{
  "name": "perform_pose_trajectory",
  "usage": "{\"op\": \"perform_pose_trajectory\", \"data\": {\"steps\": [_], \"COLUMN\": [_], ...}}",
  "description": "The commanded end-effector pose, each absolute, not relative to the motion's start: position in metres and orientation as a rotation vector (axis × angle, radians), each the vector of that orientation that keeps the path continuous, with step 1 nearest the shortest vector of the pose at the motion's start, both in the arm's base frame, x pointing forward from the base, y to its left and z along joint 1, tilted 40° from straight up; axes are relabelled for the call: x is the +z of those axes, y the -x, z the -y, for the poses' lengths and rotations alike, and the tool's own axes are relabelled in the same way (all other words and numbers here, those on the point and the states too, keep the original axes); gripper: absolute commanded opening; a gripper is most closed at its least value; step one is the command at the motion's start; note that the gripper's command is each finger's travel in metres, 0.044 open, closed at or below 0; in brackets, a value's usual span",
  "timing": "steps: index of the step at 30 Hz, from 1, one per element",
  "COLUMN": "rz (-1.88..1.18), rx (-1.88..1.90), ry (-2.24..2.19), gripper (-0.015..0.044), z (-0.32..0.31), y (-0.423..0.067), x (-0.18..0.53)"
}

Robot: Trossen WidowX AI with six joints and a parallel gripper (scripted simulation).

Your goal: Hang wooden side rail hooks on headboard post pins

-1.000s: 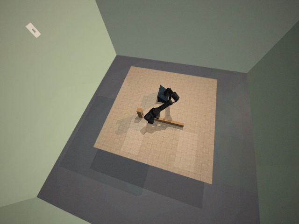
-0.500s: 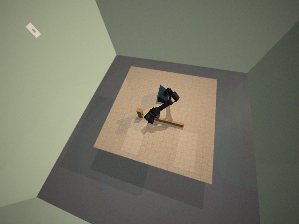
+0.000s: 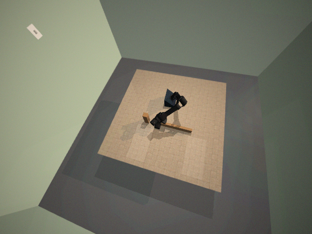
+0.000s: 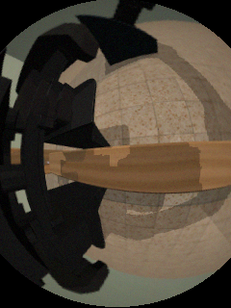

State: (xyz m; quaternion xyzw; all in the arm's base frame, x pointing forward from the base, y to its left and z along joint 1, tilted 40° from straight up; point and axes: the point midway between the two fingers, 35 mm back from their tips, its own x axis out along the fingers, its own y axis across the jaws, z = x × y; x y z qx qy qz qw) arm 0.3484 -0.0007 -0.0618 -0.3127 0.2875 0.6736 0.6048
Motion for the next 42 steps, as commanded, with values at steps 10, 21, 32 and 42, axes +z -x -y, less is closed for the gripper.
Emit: {"op": "perform_pose_trajectory", "data": {"steps": [10,21,32,42], "rz": [-0.662,-0.662,-0.662,-0.662], "rx": [1.556,1.556,1.556,1.556], "ry": [0.721,0.721,0.721,0.721], "gripper": [0.0000,0.0000,0.0000,0.0000], "z": [0.0030,0.0042,0.0054,0.0064], "y": [-0.3496,-0.3497,-0.3498,-0.3499], "x": [-0.0588,-0.0574,-0.0560,-0.0547]}}
